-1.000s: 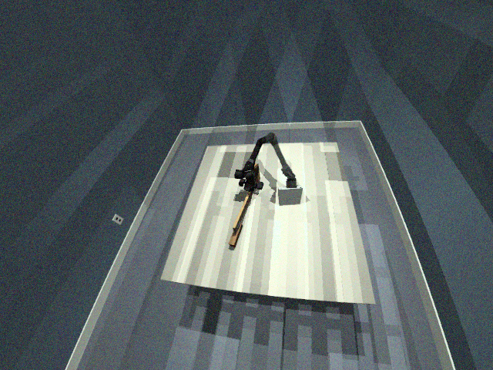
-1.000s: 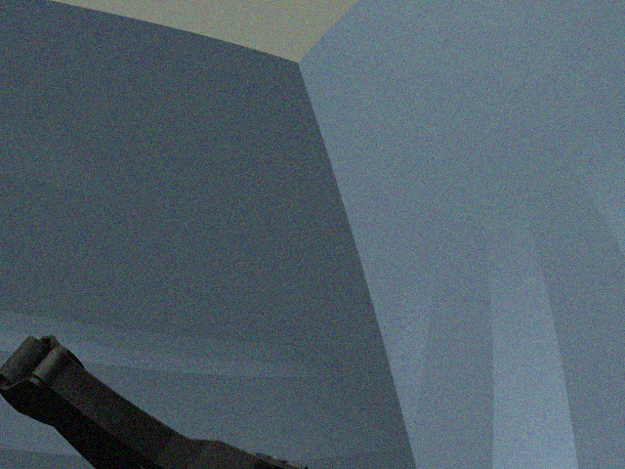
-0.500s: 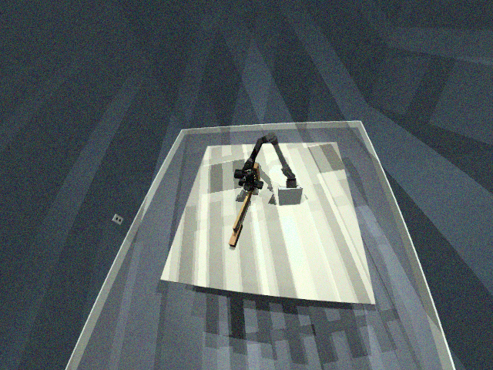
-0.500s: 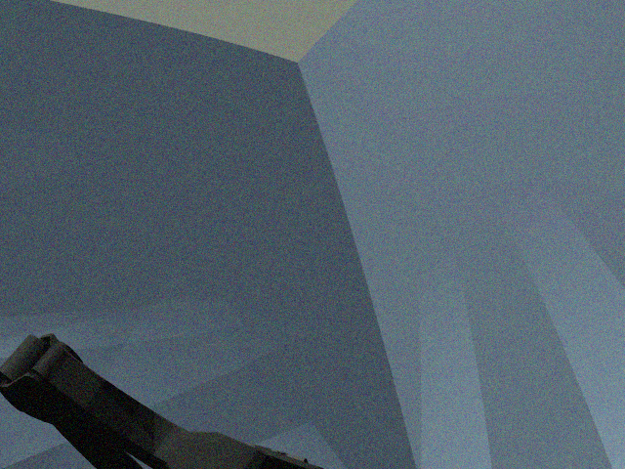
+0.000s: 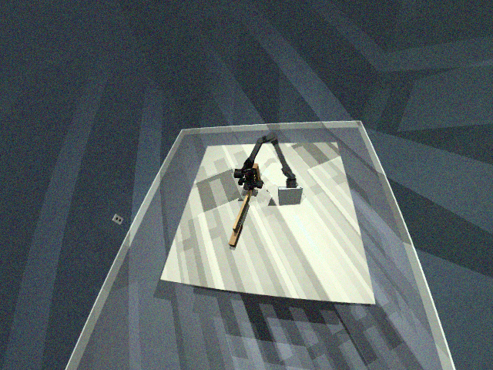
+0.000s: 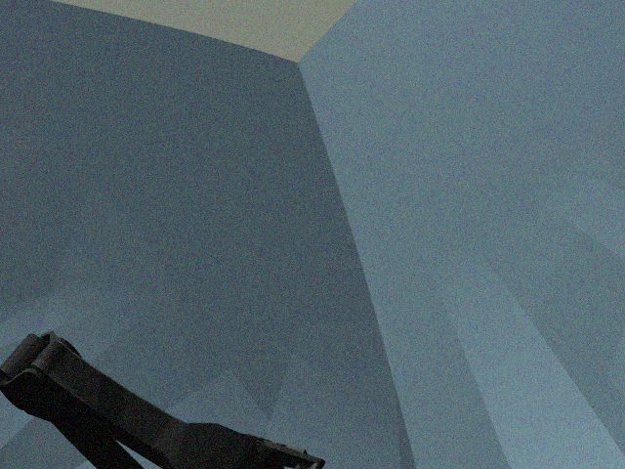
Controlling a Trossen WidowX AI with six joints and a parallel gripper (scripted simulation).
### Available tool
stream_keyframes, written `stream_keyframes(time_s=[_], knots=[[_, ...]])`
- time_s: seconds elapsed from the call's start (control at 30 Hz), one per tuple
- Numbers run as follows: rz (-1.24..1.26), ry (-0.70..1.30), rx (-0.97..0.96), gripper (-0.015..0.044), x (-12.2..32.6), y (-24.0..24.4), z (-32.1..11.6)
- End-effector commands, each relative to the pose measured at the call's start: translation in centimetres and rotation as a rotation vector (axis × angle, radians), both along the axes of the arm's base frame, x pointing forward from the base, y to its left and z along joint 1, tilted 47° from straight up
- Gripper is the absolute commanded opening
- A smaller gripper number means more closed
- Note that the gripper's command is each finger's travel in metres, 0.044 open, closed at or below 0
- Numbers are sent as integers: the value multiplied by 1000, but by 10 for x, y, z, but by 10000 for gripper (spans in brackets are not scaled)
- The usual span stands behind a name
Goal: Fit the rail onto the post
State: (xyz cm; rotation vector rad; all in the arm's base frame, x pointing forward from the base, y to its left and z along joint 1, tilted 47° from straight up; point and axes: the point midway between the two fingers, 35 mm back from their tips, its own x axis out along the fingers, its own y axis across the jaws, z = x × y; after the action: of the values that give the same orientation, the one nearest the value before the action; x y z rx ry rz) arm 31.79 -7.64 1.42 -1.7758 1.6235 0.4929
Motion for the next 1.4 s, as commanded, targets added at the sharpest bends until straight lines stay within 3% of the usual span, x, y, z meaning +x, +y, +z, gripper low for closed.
stream_keyframes(time_s=[0.0,1.37], knots=[[9,-11,6,0,4,5,4],[9,-11,6,0,1,20,18]])
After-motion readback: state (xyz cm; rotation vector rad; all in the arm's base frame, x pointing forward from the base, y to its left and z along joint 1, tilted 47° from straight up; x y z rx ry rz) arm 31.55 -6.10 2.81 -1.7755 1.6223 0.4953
